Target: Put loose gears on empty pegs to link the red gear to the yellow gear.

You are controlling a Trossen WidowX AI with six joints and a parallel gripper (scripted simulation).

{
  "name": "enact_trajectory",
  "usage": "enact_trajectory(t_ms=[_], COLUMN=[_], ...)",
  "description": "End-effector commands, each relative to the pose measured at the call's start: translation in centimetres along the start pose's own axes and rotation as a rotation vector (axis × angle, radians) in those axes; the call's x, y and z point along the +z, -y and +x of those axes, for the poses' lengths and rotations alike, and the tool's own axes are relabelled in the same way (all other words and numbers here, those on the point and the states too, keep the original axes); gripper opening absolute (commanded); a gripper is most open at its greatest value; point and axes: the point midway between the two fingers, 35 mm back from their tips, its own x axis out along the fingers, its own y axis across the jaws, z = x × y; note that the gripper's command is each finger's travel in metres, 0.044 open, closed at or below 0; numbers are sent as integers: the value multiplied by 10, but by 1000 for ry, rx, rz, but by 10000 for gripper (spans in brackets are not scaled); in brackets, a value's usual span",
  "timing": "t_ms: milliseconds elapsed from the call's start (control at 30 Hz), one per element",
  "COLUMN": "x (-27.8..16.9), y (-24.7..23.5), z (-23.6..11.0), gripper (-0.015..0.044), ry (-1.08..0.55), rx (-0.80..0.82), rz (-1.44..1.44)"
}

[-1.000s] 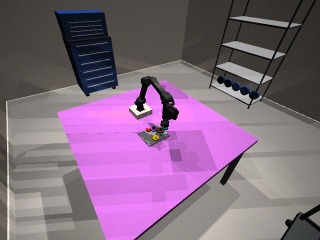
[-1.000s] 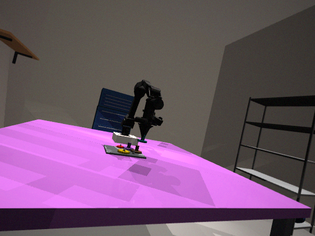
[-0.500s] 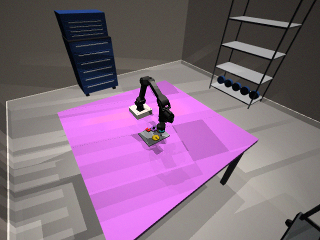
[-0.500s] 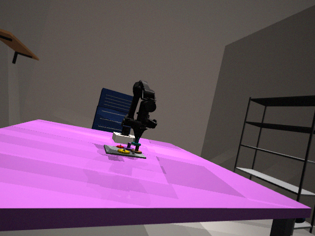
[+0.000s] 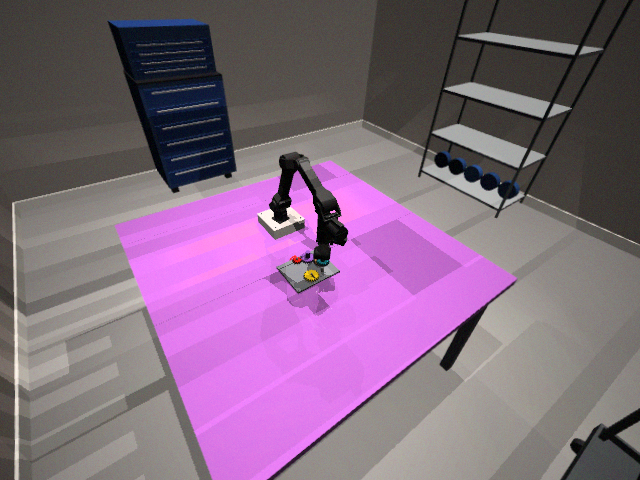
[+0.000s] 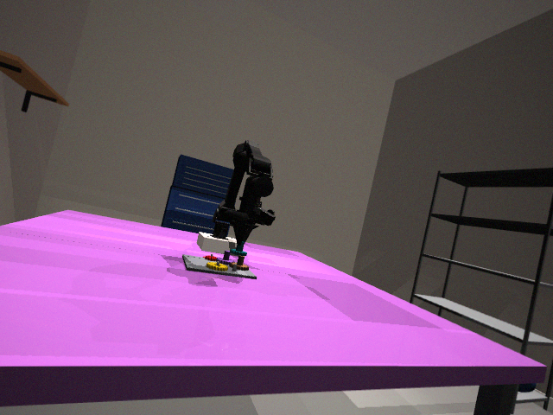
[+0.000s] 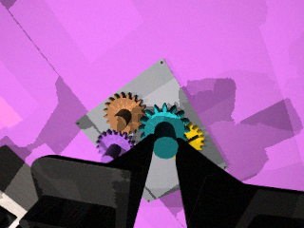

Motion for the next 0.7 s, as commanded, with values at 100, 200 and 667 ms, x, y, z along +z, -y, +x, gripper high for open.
enact_trajectory(t_ms=[100, 200, 667], x=[0, 0, 0], y=[0, 0, 0], z=[-1, -1, 7], gripper=[0, 0, 0], ry=[-2, -2, -2], rx=[-2, -2, -2], rz=[-124, -138, -307])
